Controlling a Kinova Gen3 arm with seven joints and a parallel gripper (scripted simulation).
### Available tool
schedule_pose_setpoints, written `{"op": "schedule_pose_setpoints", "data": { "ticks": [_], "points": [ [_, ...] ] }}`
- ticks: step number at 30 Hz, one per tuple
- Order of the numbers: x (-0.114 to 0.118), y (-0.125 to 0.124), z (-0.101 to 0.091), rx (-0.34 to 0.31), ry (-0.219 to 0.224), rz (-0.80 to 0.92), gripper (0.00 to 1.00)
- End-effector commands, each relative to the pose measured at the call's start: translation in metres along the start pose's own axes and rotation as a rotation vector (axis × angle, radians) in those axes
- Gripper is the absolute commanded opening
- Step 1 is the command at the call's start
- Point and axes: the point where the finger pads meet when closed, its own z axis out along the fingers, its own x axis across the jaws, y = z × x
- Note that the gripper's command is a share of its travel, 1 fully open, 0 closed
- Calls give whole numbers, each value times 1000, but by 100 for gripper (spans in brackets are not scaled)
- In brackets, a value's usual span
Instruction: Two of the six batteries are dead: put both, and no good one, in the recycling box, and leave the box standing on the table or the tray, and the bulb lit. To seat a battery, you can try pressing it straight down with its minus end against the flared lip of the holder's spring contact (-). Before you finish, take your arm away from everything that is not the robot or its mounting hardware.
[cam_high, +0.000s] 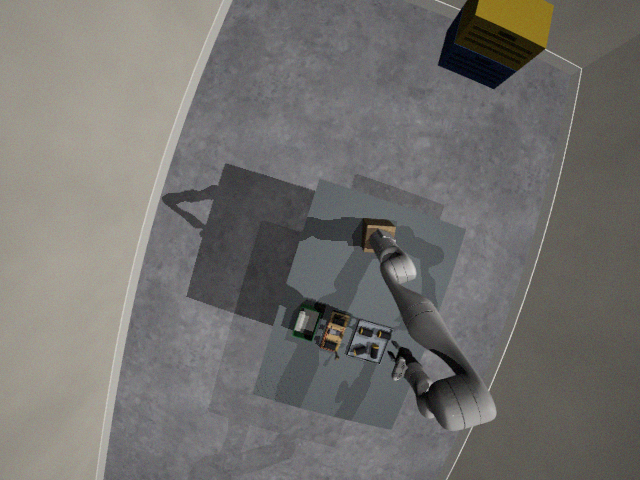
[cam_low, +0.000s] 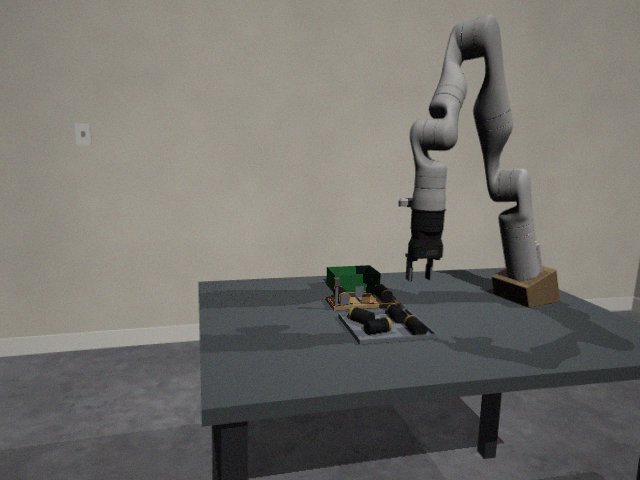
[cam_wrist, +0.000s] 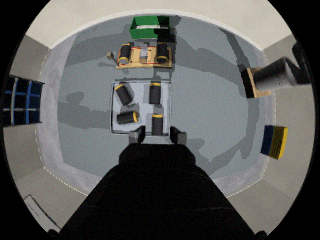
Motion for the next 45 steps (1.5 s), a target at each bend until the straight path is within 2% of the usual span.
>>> {"op": "schedule_pose_setpoints", "data": {
  "ticks": [1,5,10,12,18,22,45],
  "points": [
    [-2,0,-1,-2,-3,0,90],
    [-10,-1,-1,-2,-3,0,90],
    [-35,-6,-1,-2,-3,0,90],
    [-35,-6,-1,-2,-3,0,90],
    [-74,-14,-2,-2,-3,0,90],
    [-90,-17,-2,-2,-3,0,90],
    [-95,-17,-2,-2,-3,12,90]
  ]
}}
